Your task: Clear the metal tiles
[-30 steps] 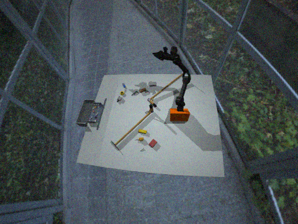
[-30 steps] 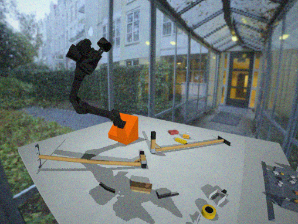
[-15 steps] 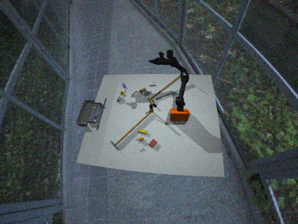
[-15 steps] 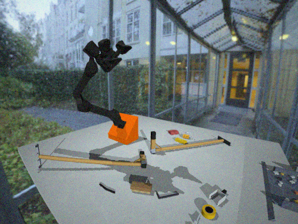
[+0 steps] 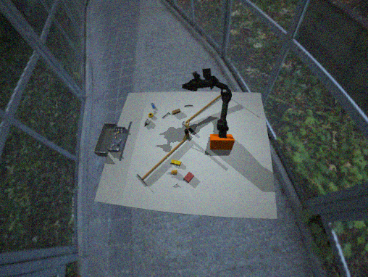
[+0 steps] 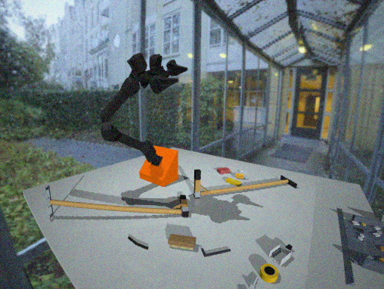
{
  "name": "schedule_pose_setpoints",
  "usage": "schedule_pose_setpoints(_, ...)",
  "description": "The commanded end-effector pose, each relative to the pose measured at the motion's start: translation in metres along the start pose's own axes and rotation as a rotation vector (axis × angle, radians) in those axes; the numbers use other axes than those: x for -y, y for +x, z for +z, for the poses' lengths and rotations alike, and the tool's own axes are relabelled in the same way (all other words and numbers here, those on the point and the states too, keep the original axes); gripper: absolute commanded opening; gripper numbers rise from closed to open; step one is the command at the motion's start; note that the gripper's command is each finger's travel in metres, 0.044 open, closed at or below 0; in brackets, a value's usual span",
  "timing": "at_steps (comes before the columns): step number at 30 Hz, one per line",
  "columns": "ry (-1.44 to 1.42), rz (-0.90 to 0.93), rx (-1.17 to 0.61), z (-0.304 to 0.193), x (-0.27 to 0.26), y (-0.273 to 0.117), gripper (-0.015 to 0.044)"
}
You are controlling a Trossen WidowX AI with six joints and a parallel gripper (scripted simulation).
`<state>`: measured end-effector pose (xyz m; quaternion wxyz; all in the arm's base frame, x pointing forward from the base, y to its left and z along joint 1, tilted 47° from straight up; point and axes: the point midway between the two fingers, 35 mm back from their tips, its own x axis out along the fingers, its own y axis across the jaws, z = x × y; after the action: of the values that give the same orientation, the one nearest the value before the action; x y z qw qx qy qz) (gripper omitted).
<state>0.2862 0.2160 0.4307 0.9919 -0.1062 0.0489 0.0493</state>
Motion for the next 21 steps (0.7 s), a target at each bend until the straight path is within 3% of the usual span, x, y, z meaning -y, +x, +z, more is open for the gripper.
schedule_pose_setpoints(1, -0.036, 0.018, -0.037, -0.018, -0.017, 0.004, 0.0440)
schedule_pose_setpoints(21, -0.232, 0.111, -0.198, -0.107, -0.090, 0.003, 0.0440)
